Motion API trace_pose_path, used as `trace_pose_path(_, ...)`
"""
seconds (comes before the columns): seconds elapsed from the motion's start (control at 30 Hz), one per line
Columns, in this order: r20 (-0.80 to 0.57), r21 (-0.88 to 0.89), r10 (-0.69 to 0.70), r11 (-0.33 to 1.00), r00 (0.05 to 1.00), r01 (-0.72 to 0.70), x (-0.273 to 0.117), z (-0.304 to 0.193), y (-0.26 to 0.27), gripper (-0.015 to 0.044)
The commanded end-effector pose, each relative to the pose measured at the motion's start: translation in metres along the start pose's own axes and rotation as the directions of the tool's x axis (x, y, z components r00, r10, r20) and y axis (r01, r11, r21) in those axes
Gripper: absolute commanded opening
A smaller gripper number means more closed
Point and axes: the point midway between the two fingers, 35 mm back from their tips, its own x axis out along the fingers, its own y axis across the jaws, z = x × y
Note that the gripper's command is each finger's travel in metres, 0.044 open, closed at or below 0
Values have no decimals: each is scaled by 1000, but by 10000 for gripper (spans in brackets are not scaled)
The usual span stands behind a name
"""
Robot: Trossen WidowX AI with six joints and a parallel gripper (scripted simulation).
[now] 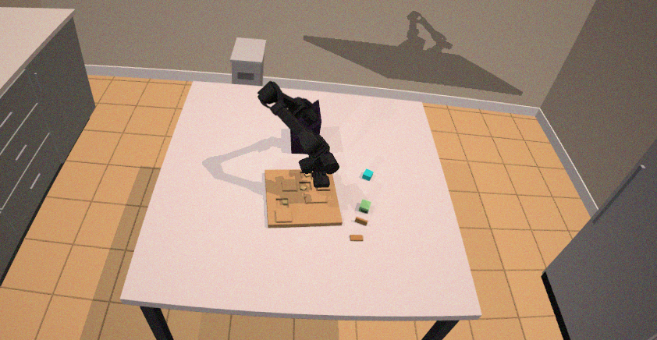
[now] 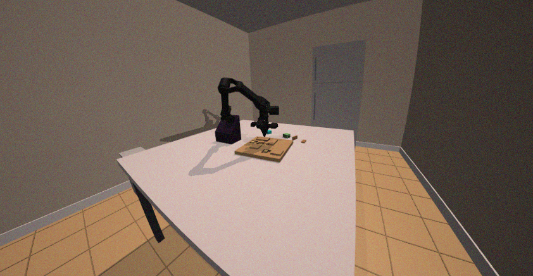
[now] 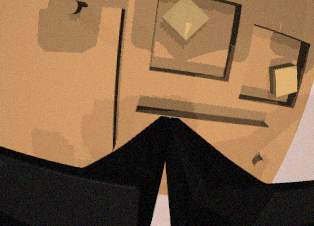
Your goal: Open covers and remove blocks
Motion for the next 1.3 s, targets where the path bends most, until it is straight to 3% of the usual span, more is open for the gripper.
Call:
trace_pose_path(0.0,-5,11,11,1000,1000,-11,-9,0,4,0)
trace_pose_path(1.27,-5,13,12,1000,1000,-12,-24,-23,24,0)
